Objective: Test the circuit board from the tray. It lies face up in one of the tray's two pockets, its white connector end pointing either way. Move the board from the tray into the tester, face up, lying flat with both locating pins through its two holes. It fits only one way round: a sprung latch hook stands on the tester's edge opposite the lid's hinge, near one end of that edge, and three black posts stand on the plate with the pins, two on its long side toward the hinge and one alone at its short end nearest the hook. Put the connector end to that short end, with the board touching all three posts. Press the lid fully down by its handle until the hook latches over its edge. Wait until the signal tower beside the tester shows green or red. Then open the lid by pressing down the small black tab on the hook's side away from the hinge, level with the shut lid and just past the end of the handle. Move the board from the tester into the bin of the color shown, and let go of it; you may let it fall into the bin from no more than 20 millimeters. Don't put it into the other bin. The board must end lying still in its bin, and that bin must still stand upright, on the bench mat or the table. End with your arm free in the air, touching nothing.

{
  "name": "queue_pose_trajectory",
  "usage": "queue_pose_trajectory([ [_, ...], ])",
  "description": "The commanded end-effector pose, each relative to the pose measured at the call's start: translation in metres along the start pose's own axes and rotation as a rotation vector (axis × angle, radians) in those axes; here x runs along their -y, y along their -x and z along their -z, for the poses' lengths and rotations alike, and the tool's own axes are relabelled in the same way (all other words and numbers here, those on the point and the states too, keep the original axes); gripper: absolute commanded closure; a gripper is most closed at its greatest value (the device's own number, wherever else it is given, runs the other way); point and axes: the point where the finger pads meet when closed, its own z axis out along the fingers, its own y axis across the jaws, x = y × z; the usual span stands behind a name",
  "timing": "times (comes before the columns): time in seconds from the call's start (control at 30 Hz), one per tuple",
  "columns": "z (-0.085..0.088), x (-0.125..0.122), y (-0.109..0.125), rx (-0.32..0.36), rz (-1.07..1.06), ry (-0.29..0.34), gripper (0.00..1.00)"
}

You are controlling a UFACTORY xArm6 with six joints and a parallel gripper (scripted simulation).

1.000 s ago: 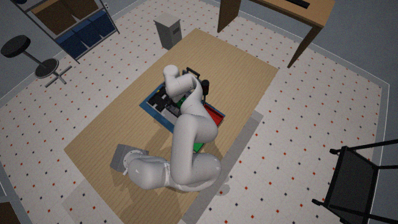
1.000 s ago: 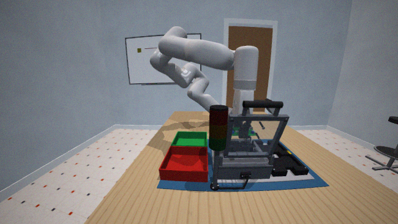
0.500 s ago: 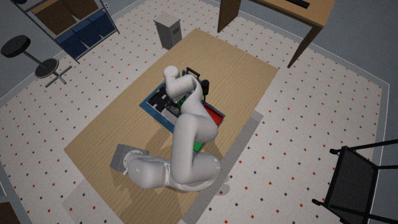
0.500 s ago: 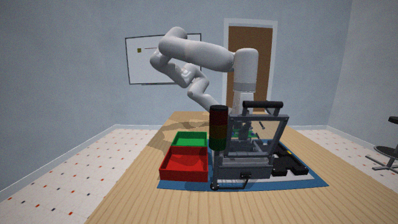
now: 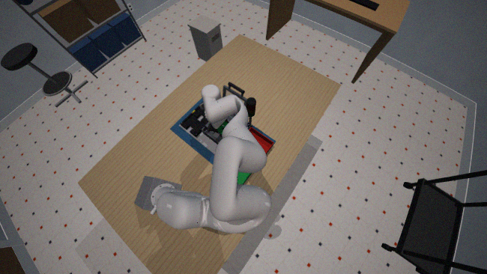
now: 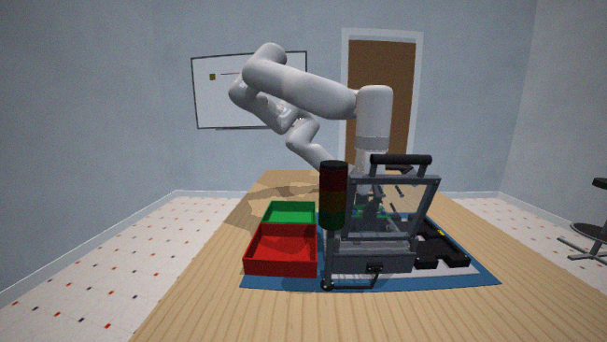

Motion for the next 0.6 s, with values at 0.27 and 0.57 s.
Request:
queue_pose_trajectory([
  [0.27, -0.015, -0.001, 0.0, -0.002, -0.001, 0.003, 0.21],
  [0.57, -0.017, -0.001, 0.0, -0.002, -0.001, 0.003, 0.21],
])
